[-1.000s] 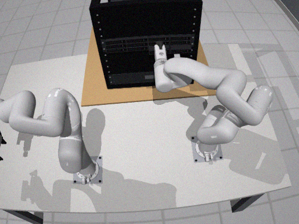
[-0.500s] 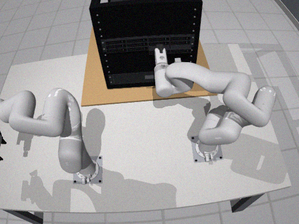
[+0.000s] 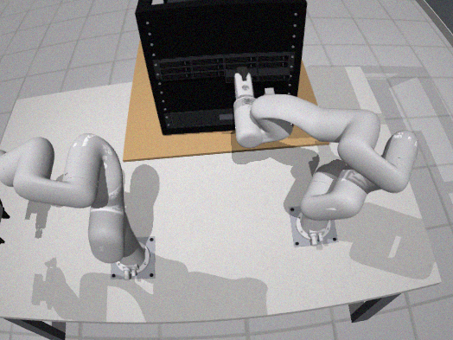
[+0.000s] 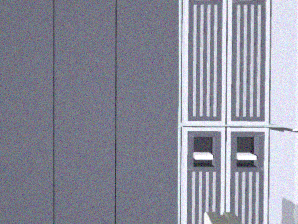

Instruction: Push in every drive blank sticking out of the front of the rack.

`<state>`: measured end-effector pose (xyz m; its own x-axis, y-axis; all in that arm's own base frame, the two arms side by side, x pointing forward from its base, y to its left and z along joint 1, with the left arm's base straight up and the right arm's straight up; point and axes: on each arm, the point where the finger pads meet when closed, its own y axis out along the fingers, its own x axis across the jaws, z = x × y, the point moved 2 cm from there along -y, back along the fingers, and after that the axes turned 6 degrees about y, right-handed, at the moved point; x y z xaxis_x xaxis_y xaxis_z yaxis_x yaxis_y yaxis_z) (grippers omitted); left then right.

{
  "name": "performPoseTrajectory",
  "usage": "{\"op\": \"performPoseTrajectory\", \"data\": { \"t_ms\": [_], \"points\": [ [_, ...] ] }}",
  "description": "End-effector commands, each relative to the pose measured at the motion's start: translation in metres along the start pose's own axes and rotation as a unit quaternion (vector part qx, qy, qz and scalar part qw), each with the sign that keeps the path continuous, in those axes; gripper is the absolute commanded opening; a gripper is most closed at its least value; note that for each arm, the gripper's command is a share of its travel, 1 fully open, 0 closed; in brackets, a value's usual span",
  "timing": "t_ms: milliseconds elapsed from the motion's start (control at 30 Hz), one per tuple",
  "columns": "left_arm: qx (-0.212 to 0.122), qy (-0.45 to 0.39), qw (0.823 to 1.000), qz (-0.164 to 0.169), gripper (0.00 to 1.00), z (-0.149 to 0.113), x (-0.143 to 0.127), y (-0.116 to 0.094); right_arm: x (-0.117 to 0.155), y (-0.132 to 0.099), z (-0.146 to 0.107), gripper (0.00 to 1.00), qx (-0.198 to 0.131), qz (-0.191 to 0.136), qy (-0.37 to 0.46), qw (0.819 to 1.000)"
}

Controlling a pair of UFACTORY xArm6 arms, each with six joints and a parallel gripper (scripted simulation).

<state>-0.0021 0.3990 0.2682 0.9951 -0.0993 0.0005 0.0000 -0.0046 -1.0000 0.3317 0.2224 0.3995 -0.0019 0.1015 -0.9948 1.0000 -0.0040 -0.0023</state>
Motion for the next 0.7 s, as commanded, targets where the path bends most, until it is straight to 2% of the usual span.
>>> {"op": "performPoseTrajectory", "data": {
  "t_ms": [0, 200, 400, 667],
  "points": [
    [0.002, 0.000, 1.000, 0.000, 1.00, 0.001, 0.000, -0.002, -0.002, 0.000, 0.000, 0.00, 0.000, 0.001, 0.002, 1.000],
    [0.002, 0.000, 1.000, 0.000, 1.00, 0.001, 0.000, -0.002, 0.000, 0.000, 0.000, 0.00, 0.000, 0.001, 0.002, 1.000],
    [0.002, 0.000, 1.000, 0.000, 1.00, 0.001, 0.000, -0.002, 0.026, 0.000, 0.002, 0.00, 0.000, 0.001, 0.002, 1.000],
    [0.002, 0.000, 1.000, 0.000, 1.00, 0.001, 0.000, -0.002, 0.027, 0.007, 0.002, 0.00, 0.000, 0.001, 0.002, 1.000]
  ]
}}
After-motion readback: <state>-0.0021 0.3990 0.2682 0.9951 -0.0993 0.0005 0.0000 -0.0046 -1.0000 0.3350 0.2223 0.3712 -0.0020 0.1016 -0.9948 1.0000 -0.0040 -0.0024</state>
